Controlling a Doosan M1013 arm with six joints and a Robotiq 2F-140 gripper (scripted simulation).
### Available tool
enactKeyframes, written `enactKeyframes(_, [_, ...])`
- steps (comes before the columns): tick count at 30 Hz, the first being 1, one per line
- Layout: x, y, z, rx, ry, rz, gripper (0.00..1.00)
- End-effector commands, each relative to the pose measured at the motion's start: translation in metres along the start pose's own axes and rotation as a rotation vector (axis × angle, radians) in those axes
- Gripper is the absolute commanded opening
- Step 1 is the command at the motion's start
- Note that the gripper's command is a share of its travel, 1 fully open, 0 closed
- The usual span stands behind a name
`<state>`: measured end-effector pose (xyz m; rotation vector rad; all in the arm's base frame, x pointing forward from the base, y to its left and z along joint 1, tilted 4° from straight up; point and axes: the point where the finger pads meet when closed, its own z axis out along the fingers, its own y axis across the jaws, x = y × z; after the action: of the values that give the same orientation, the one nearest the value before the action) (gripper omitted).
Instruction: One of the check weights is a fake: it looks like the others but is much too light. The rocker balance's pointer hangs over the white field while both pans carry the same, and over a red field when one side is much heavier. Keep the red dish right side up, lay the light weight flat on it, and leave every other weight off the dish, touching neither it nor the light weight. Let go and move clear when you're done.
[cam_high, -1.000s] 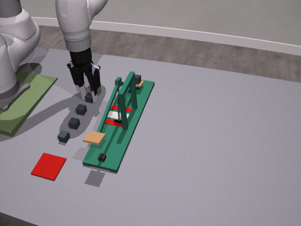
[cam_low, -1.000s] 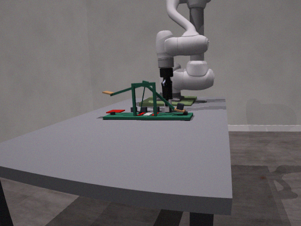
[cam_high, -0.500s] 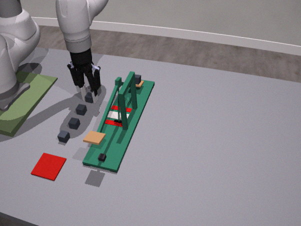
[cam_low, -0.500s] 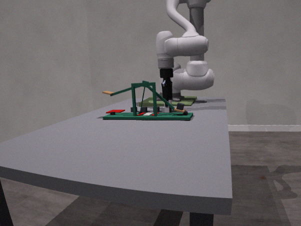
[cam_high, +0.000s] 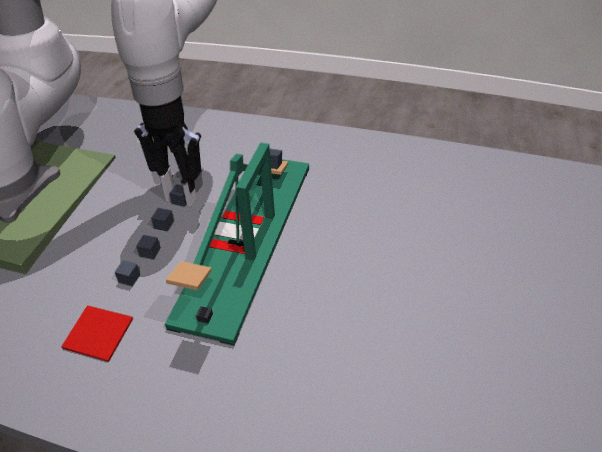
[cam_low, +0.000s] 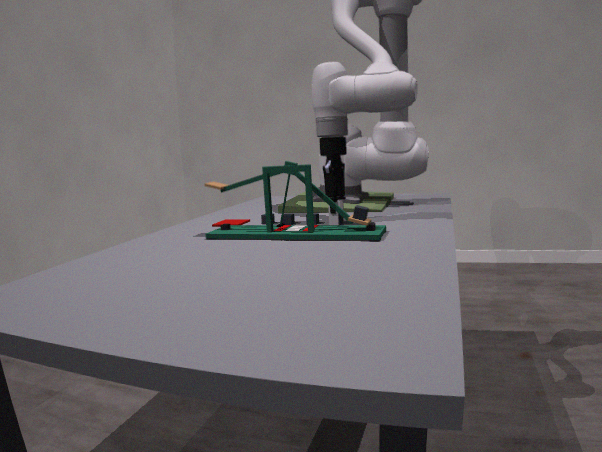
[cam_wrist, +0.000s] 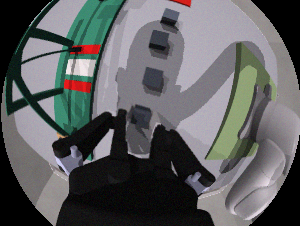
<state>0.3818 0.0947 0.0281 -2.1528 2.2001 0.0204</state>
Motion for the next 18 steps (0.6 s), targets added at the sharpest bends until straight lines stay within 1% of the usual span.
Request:
enactKeyframes(1, [0.0000,0.0000,0.0000,0.000,0.000,0.000,0.35])
enactKeyframes(9, [0.0000,0.0000,0.0000,0.000,0.000,0.000,0.35])
enactKeyframes(10, [0.0000,0.0000,0.0000,0.000,0.000,0.000,0.24])
enactKeyframes(18, [0.0000,0.0000,0.0000,0.000,0.000,0.000,0.24])
